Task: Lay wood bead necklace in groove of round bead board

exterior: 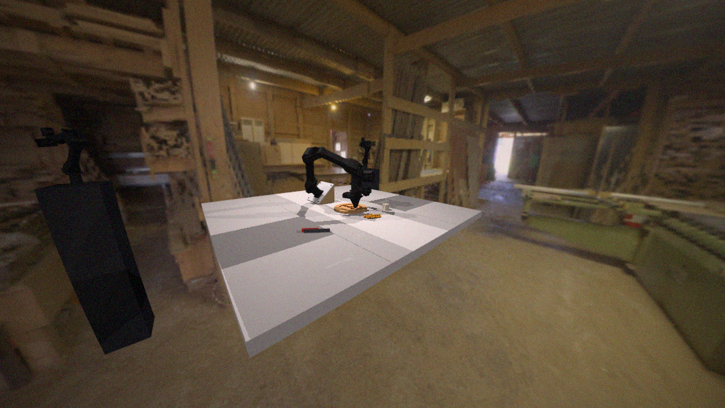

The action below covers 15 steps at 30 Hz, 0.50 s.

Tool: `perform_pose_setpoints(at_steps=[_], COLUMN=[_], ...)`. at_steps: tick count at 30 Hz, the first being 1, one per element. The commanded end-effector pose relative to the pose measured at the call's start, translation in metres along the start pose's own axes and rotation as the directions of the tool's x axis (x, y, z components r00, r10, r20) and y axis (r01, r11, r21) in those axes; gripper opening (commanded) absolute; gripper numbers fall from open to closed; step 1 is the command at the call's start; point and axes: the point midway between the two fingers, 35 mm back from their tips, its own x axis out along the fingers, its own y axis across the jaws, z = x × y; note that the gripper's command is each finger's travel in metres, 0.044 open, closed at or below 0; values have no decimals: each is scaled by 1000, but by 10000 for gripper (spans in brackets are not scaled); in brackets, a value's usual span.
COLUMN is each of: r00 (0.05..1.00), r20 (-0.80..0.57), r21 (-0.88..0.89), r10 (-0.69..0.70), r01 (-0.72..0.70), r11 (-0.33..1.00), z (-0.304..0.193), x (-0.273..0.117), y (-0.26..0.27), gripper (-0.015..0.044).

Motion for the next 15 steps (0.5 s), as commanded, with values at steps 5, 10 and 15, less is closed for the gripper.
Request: perform_pose_setpoints(at_steps=[5, 10, 15], r00=[1000, 1000, 1000], r20=[3, 3, 3], r21=[3, 3, 3], r10=[-3, -3, -4], r01=[3, 3, 4], r11=[1000, 1000, 1000], z=[8, 9, 9], x=[-2, -1, 5], y=[-10, -11, -11], gripper=[0, 0, 0])
